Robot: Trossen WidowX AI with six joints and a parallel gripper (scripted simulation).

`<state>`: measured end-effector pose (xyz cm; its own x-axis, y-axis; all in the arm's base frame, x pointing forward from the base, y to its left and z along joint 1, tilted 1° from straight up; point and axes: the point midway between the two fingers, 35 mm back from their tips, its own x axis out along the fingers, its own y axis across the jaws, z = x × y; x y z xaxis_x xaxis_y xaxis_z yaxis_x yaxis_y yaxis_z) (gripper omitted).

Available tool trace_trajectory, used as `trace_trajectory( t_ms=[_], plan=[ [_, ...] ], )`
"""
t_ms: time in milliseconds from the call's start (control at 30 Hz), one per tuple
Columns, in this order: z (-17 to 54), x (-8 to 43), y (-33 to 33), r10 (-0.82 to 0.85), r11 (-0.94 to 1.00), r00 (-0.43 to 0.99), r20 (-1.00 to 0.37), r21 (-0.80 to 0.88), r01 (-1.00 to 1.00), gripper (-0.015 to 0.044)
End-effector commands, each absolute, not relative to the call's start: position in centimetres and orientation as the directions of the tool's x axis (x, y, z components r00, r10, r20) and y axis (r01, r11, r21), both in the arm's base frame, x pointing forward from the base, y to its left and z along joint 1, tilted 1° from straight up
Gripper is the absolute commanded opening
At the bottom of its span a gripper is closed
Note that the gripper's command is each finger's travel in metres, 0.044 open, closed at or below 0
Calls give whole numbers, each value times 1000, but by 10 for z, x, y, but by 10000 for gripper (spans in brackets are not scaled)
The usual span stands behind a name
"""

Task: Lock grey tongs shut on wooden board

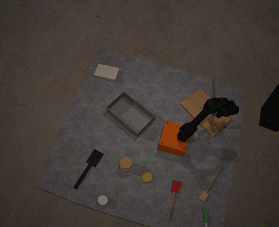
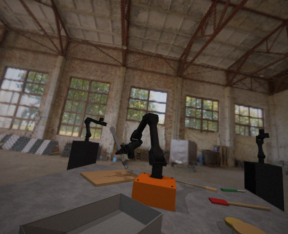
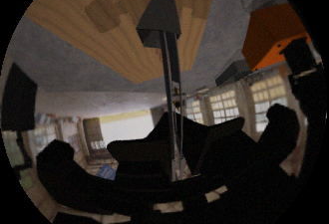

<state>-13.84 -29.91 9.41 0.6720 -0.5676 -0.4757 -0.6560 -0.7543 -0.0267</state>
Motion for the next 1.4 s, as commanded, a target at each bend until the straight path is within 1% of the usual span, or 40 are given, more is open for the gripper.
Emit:
trace_trajectory(
  t_ms=[0, 333, 700, 900, 1100, 1167, 1367],
  plan=[
    [91, -131, -303, -497, -776, 661, -563, -53, -628, -150],
    [76, -120, -305, -294, -789, 551, -781, -127, -601, -150],
    [72, -120, -311, -124, -765, 318, -940, -114, -634, -150],
    [76, -122, -316, -64, -743, 158, -985, -59, -667, -150],
    [84, -126, -322, -30, -718, -8, -1000, 27, -696, -150],
    [85, -126, -323, -28, -715, -27, -999, 39, -699, -150],
    [85, -126, -323, -28, -715, -27, -999, 39, -699, -150]
  ],
)
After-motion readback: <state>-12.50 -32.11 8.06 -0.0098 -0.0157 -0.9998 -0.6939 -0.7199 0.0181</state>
